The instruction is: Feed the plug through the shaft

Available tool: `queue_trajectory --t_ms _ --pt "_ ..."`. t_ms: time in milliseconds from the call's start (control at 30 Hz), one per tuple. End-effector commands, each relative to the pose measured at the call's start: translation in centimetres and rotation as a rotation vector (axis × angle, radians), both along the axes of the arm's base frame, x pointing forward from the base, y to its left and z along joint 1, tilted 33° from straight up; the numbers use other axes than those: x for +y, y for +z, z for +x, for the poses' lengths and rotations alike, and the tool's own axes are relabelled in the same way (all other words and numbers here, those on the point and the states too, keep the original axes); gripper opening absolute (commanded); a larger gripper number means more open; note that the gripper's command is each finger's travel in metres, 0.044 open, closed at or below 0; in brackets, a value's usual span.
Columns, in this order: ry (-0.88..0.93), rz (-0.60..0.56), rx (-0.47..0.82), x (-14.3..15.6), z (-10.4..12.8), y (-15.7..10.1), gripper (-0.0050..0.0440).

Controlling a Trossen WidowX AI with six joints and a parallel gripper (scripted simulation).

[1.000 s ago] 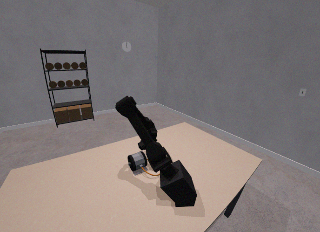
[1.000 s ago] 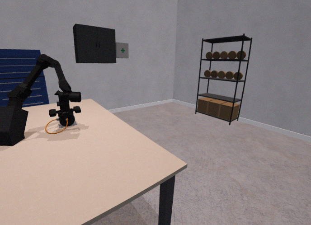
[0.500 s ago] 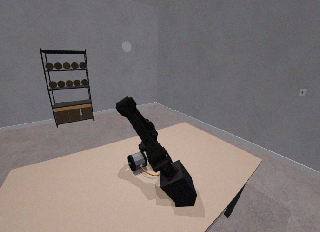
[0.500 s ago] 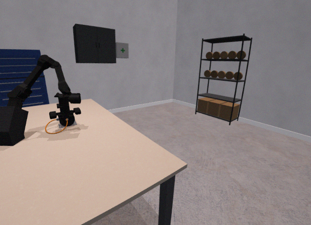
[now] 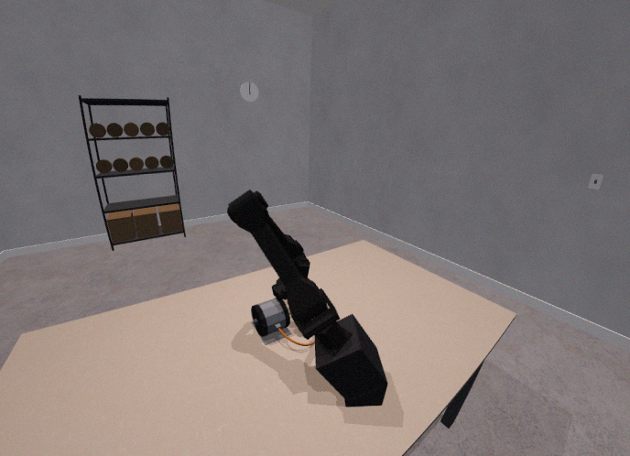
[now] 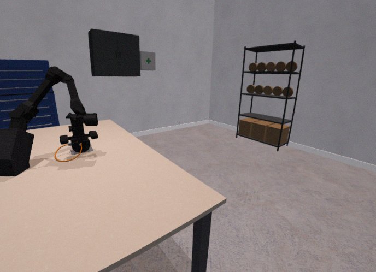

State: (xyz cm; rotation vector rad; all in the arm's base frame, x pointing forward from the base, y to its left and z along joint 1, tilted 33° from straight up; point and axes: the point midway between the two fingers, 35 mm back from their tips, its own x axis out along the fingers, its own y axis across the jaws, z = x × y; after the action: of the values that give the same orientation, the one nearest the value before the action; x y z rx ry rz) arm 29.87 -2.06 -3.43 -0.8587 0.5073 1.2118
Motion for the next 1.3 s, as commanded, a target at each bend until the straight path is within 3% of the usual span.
queue_trajectory --t_ms 0,200,800,933,1067,1100,1167,1267 --pt "0.000 0.000 -0.001 0.0 0.0 0.0 0.0027" --pt "0.000 0.000 -0.001 0.0 0.0 0.0 0.0000" --pt "-0.003 0.004 0.004 0.6 0.1 0.8 0.0000" --pt "0.000 0.003 0.005 0.5 0.0 0.6 0.0096" --pt "0.000 0.003 0.005 0.3 0.0 0.7 0.0100" --pt "-0.009 0.004 0.010 0.4 0.0 0.6 0.0124" --pt "-0.078 0.016 0.052 -0.6 -0.2 0.4 0.0160" --pt "-0.185 0.030 0.109 -1.8 0.3 0.5 0.0160"
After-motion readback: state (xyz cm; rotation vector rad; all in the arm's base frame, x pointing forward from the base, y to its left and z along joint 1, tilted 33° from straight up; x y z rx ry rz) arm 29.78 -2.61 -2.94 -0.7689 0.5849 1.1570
